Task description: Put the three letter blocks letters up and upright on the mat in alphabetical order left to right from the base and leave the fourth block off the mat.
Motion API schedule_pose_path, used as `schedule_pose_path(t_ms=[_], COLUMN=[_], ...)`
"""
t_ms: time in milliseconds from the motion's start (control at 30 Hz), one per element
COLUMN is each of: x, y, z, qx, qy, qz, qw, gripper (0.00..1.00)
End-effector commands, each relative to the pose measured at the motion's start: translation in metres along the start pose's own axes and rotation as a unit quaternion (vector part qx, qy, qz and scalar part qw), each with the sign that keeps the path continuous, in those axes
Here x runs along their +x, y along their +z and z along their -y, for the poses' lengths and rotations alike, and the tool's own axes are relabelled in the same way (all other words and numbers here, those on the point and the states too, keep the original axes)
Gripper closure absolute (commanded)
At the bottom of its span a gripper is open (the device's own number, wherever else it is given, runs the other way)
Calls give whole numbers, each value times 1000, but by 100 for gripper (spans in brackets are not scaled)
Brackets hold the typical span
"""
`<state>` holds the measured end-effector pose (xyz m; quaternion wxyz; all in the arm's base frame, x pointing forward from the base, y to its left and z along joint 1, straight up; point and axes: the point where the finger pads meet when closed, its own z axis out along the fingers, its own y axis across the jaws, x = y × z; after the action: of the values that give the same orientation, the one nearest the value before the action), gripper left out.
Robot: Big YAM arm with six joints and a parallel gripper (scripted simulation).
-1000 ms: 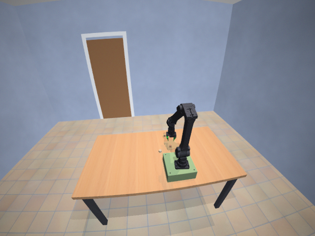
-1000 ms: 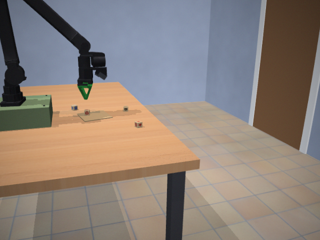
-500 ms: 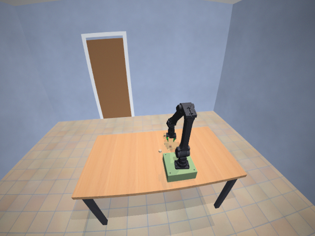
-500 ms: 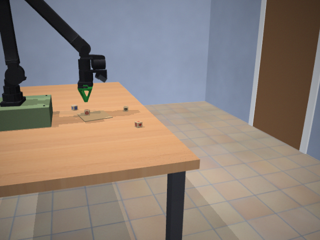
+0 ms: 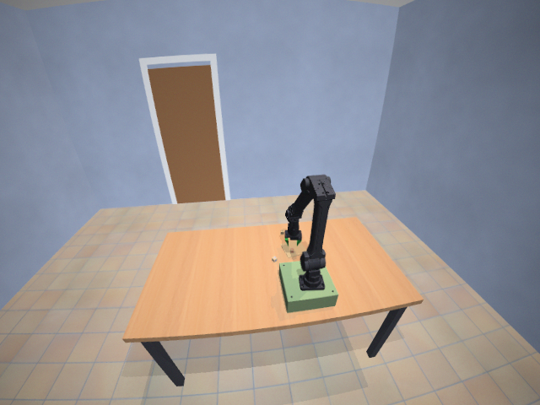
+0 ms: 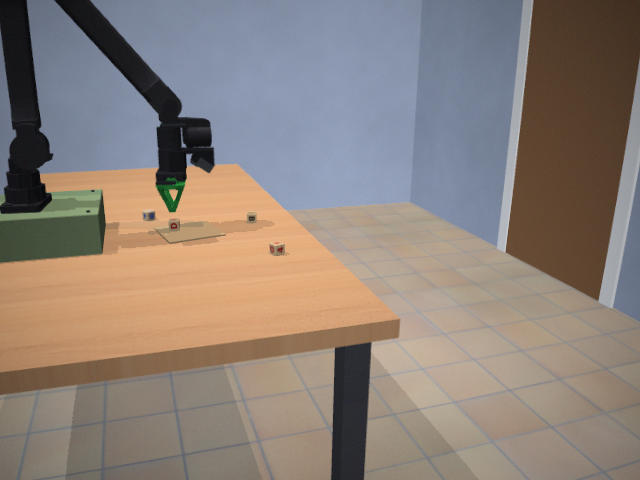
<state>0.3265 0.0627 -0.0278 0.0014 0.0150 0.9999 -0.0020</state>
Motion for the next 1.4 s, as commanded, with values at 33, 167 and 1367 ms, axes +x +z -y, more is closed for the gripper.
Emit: schedule_pose_path(t_ms=[33,167,1367], x=[-2,-2,-6], y=[8,13,17], z=[-4,-4,-5], qx=[0,0,-1], qy=[0,0,0], qz=[7,6,12], qw=[1000,1000,1000], gripper=[42,42,42])
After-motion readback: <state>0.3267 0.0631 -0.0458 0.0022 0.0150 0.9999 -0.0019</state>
